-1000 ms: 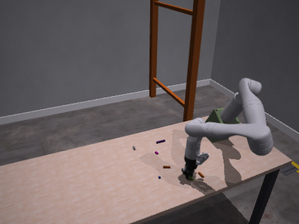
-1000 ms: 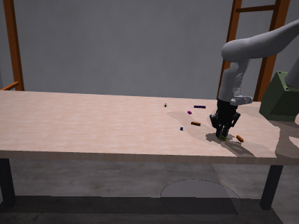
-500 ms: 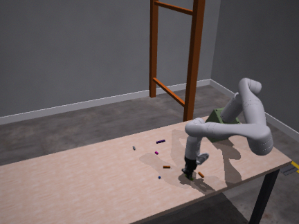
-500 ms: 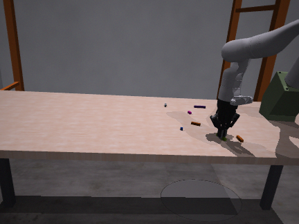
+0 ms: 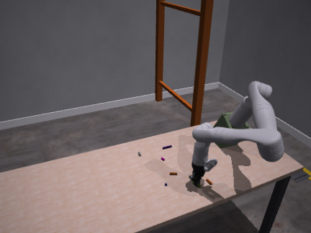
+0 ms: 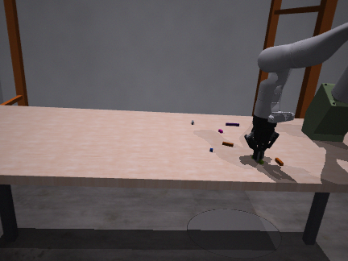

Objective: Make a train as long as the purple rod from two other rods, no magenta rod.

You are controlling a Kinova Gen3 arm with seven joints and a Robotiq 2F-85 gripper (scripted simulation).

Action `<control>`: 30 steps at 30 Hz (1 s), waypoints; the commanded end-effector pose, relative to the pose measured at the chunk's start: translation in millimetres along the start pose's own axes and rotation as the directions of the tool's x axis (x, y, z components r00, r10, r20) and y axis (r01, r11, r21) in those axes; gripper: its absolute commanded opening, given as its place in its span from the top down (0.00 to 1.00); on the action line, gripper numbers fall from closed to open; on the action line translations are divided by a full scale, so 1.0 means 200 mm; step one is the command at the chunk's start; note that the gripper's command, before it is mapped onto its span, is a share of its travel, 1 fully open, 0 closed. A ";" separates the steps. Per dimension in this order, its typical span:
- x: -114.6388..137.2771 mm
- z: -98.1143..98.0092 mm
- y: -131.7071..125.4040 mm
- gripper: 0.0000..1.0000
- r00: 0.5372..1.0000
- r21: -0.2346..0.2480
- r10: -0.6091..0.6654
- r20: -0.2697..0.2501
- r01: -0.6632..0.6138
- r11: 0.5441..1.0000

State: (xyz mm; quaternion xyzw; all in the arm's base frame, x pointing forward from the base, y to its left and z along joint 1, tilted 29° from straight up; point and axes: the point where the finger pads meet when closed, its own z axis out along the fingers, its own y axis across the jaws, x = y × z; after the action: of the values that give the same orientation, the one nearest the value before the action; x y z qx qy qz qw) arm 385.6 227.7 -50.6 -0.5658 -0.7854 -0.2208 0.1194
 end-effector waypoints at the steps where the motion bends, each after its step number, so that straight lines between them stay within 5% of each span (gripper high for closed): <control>1: 0.00 0.01 0.01 0.95 1.000 -0.005 0.008 0.002 -0.008 1.000; 16: 0.00 -0.02 0.00 0.95 1.000 -0.003 0.011 0.003 -0.011 1.000; 30: 0.00 -0.34 -0.01 0.95 1.000 -0.002 0.029 0.003 -0.029 1.000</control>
State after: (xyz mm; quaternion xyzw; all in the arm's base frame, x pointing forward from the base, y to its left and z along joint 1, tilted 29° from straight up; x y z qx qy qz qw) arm 378.9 199.8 -10.8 -0.5696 -0.7851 -0.2122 0.1188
